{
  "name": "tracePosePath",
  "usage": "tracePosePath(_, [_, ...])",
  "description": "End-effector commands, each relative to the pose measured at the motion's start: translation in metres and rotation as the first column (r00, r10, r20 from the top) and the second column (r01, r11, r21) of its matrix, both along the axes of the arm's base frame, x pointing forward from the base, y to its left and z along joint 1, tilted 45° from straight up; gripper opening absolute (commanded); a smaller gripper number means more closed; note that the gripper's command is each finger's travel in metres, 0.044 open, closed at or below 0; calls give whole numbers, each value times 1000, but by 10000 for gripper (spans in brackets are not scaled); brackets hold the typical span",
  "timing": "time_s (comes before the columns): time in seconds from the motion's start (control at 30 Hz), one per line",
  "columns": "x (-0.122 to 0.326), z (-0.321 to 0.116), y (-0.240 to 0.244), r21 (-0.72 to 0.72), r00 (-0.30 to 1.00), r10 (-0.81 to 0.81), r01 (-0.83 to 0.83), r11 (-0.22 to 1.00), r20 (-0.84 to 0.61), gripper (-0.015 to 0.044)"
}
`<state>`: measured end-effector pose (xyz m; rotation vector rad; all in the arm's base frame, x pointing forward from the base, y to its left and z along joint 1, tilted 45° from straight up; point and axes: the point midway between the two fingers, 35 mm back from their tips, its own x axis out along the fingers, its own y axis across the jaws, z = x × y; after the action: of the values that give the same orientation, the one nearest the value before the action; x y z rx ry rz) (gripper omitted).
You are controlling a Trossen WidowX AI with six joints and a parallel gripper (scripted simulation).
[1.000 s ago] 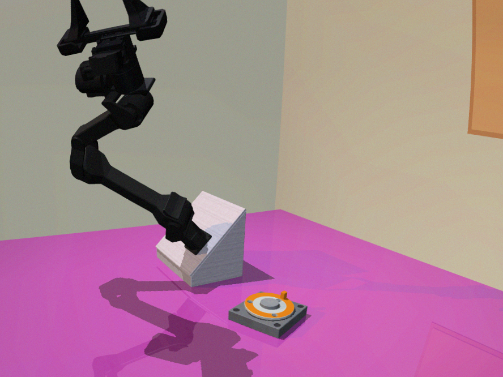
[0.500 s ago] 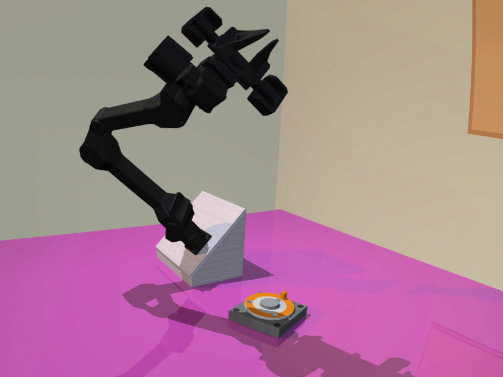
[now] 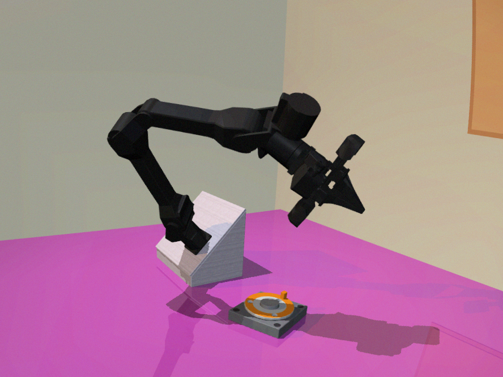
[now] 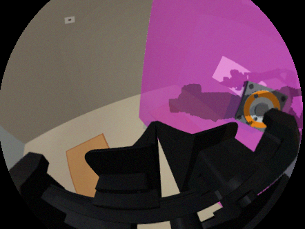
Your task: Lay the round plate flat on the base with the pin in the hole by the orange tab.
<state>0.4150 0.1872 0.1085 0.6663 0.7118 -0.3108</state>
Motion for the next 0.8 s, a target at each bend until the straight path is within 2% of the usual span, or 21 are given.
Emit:
tracePosePath(0.0, [-31, -66, -33, -308, 955, 15, -110, 945, -295, 0])
tracePosePath(0.13, [-60, -99, -59, -462, 862, -11, -261, 848, -507, 0])
tracePosePath(0.23, [-101, -124, -95, -537, 649, -101, -521, 664, -754, 0])
tracePosePath(0.3, [-117, -128, -109, -516, 538, -153, -628, 583, -829, 0])
tracePosePath(0.57, [-123, -130, -110, -511, 523, -160, -641, 573, -837, 0])
tracePosePath(0.77, [-124, -151, -129, -511, 524, -161, -641, 572, -837, 0])
